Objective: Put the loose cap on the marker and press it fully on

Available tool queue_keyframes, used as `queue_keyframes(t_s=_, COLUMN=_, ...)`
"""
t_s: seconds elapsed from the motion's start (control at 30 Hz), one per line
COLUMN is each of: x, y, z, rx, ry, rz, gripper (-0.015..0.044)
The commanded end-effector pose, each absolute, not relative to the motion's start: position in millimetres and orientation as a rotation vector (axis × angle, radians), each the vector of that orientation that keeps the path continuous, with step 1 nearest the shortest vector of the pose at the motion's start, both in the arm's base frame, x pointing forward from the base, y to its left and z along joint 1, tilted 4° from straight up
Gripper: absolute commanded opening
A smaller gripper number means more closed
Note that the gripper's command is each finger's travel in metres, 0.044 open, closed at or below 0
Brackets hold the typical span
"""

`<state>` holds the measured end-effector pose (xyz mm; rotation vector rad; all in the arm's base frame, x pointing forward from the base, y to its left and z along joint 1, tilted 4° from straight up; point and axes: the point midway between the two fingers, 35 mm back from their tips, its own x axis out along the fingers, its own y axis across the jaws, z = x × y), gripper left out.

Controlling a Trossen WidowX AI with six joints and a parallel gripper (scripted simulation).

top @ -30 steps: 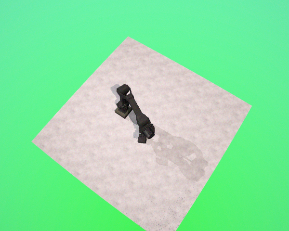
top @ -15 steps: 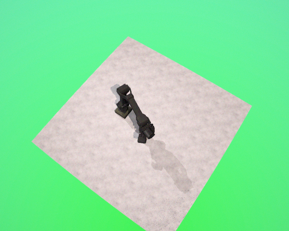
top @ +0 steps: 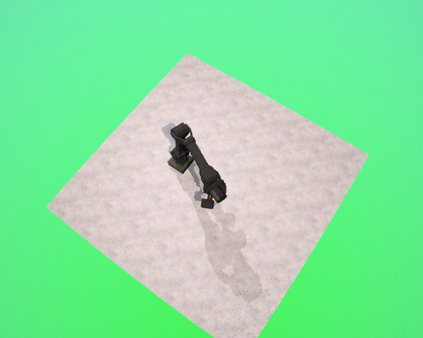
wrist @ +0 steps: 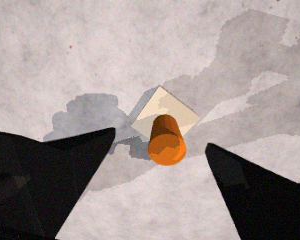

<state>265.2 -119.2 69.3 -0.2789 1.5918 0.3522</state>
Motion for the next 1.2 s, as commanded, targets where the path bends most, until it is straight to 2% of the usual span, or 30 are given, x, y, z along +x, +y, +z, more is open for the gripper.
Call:
queue_keyframes(t_s=0.0, x=270.5, y=-122.1, z=118.6, rx=-0.292, ry=1.568, rz=0.338, gripper=0.0440)
queue_keyframes(t_s=0.2, x=269.6, y=-121.8, z=128.7, rx=-0.292, ry=1.568, rz=0.338, gripper=0.0440)
queue_keyframes(t_s=0.43, x=269.5, y=-121.5, z=119.6, rx=0.063, ry=1.598, rz=-0.029, gripper=0.0256)
queue_keyframes(t_s=0.77, x=269.5, y=-121.5, z=119.3, rx=0.075, ry=1.598, rz=-0.041, gripper=0.0000)
queue_keyframes(t_s=1.17, x=269.5, y=-121.5, z=118.5, rx=0.075, ry=1.598, rz=-0.041, gripper=0.0000)
